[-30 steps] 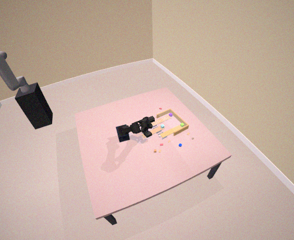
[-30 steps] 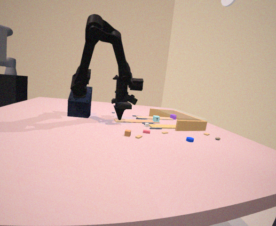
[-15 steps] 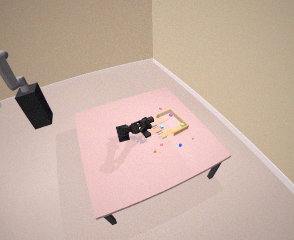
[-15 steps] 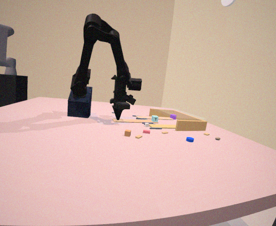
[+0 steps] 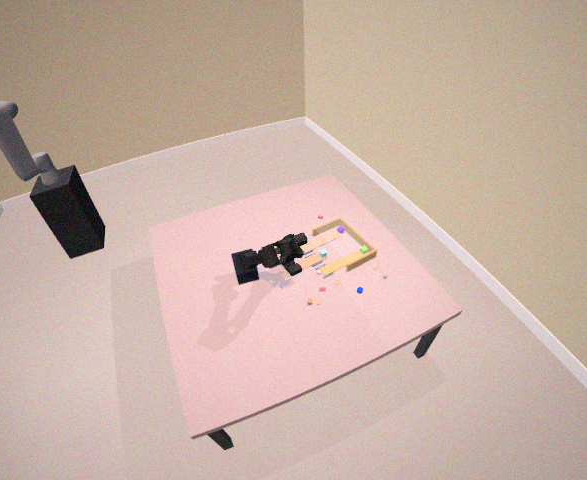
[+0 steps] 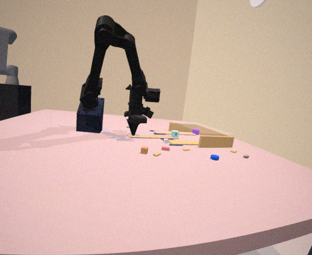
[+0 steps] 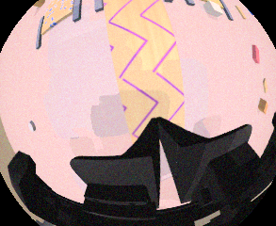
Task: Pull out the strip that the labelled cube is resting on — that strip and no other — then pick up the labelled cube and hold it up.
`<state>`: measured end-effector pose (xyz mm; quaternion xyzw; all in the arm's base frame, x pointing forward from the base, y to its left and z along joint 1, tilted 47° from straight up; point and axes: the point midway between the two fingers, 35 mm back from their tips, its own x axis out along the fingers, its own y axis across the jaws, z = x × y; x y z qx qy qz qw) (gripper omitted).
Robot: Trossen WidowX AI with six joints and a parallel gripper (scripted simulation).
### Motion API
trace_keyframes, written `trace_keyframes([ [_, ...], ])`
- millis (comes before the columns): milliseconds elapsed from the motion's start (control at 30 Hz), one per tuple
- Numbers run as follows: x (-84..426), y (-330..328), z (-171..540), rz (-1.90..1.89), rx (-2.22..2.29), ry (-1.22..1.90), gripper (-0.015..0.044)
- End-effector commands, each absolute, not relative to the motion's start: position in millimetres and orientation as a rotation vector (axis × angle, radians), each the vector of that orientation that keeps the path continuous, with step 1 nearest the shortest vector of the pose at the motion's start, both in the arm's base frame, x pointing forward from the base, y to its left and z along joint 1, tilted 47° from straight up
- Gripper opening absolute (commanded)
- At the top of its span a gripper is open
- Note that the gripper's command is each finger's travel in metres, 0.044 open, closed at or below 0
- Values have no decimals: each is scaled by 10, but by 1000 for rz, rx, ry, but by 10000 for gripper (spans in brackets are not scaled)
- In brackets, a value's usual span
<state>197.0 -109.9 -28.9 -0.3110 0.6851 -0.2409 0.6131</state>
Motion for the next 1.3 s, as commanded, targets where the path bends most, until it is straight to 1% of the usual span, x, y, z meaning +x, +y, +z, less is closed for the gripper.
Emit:
trace_keyframes([
  [0,1875,-1123,-309,-555,-723,1610,0],
  [200,1875,-1123,-309,-555,-723,1610,0],
  [233,1974,-1086,-279,-555,-717,1581,0],
  [400,2016,-808,-20,-554,-721,1608,0],
  [500,2016,-796,-6,-554,-721,1609,0],
  [667,2261,-800,-30,-684,-592,1539,131],
  [1067,2704,-772,-49,-687,-588,1535,440],
  [1267,2934,-754,-60,-687,-588,1534,440],
])
